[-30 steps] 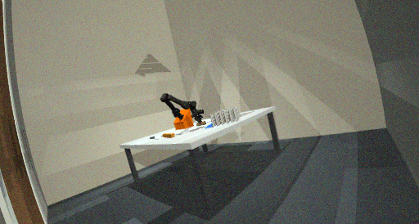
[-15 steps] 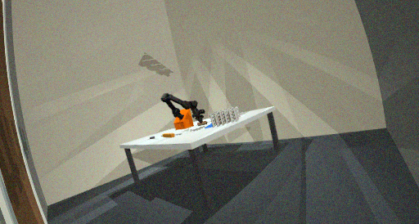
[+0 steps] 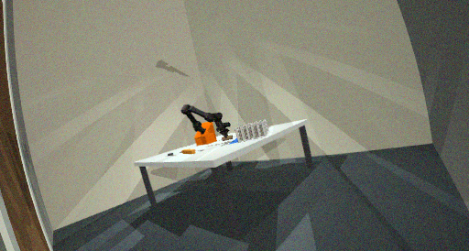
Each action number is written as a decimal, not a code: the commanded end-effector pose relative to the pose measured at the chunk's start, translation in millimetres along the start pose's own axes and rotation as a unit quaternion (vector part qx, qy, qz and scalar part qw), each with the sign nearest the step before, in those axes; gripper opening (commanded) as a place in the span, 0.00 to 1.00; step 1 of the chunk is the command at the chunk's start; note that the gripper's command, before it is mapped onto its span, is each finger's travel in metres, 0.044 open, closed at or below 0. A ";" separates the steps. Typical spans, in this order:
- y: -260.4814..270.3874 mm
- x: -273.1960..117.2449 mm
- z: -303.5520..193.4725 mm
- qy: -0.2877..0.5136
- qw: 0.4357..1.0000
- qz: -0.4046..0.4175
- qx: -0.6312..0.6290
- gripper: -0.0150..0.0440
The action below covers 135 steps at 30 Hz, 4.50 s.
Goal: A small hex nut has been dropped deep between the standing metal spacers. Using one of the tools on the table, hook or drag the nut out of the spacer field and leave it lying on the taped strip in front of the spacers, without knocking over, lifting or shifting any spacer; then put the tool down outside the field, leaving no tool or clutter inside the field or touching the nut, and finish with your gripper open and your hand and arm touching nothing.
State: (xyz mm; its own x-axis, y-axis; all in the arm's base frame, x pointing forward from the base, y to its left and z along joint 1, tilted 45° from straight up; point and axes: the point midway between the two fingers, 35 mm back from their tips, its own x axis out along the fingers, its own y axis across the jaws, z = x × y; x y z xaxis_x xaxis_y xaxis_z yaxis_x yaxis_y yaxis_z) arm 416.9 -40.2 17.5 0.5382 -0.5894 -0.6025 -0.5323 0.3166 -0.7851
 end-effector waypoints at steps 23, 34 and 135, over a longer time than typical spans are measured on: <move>-1.6 4.2 18.3 -0.002 1.000 -0.003 0.002 0.25; -1.5 6.6 24.8 -0.003 1.000 -0.003 0.002 0.25; 6.9 10.4 -20.8 -0.001 1.000 -0.002 0.000 0.25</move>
State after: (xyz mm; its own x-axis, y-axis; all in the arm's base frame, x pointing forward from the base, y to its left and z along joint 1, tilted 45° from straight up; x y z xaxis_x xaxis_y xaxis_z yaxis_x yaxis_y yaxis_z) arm 407.3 -58.0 6.7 0.5404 -0.5885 -0.6014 -0.5304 0.3167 -0.7864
